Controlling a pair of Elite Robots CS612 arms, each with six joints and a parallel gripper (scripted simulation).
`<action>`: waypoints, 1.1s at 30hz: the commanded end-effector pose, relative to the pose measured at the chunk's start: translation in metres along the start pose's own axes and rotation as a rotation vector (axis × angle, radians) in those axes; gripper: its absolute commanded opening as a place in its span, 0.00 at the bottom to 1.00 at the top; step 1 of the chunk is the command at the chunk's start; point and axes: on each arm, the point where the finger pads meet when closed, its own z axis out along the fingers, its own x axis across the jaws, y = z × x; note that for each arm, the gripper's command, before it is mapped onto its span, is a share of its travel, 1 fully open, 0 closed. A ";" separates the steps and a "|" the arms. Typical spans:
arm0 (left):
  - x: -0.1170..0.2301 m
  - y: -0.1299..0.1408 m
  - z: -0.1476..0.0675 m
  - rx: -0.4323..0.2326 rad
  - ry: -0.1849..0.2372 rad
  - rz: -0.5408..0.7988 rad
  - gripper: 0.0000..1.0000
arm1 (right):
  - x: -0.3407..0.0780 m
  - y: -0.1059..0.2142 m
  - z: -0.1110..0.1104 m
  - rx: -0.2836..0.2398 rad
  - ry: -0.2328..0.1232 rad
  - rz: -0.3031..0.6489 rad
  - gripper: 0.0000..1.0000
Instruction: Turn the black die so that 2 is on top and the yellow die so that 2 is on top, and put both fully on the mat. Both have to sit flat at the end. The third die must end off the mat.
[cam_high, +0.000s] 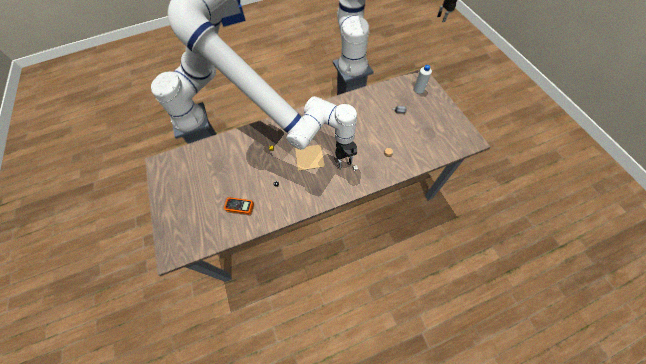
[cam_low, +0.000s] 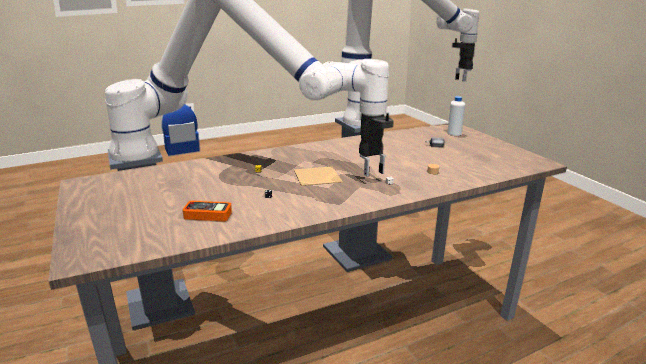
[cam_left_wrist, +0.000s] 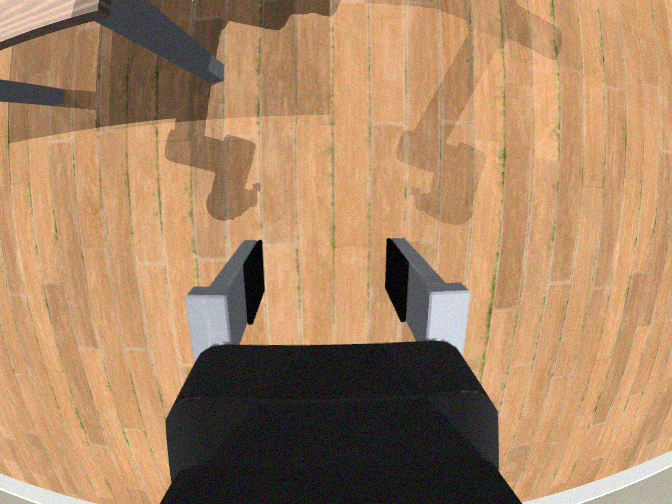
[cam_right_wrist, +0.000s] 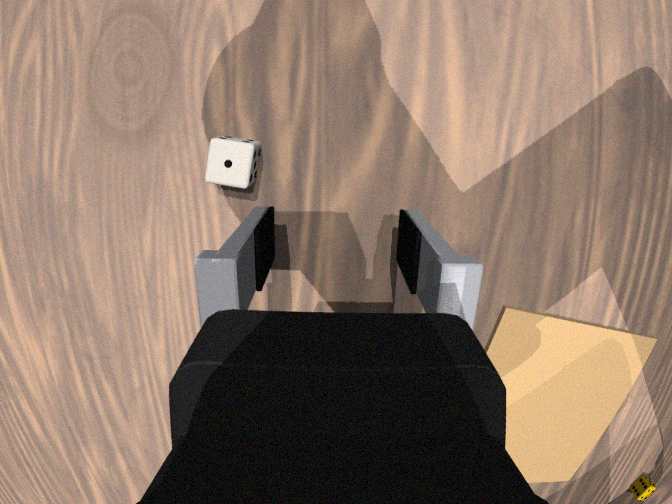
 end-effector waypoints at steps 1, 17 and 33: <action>0.000 0.001 -0.001 -0.002 0.000 0.000 1.00 | -0.017 -0.014 -0.001 0.001 0.000 0.000 1.00; 0.000 0.001 -0.001 -0.002 0.000 0.000 1.00 | -0.042 -0.034 -0.001 0.001 0.000 0.000 1.00; 0.000 0.001 -0.001 -0.002 0.000 0.000 1.00 | -0.048 -0.038 -0.001 0.001 0.000 0.000 1.00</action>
